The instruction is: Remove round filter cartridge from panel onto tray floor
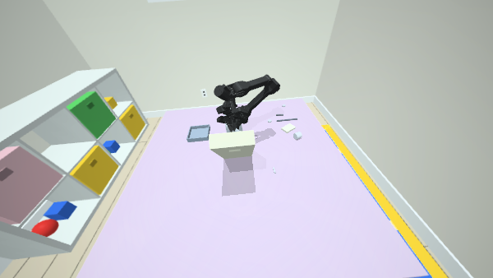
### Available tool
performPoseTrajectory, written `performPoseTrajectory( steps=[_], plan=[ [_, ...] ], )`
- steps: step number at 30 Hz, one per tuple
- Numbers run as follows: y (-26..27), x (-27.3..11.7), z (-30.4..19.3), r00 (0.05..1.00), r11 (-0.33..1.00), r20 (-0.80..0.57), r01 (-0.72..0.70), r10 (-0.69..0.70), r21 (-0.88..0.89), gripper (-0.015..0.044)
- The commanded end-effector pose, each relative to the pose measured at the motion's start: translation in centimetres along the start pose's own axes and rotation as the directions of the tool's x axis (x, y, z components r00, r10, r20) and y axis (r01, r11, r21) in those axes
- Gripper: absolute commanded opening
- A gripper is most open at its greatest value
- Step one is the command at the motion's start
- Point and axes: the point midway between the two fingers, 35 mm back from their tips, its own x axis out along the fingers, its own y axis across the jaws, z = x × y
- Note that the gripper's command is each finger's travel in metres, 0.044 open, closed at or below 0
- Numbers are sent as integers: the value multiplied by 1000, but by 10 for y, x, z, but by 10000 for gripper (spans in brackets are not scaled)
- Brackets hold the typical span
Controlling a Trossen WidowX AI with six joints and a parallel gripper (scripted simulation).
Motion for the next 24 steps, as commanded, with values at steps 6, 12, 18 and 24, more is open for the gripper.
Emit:
performPoseTrajectory(
  steps=[6,12,18,24],
  plan=[
    [43,-8,40,1000,1000,3,-12,12,-19,90],
    [55,-11,52,1000,1000,3,-12,12,-20,116],
    [82,-42,81,1000,999,11,-10,10,-37,274],
    [92,-56,90,1000,998,11,-5,6,-56,379]
  ],
)
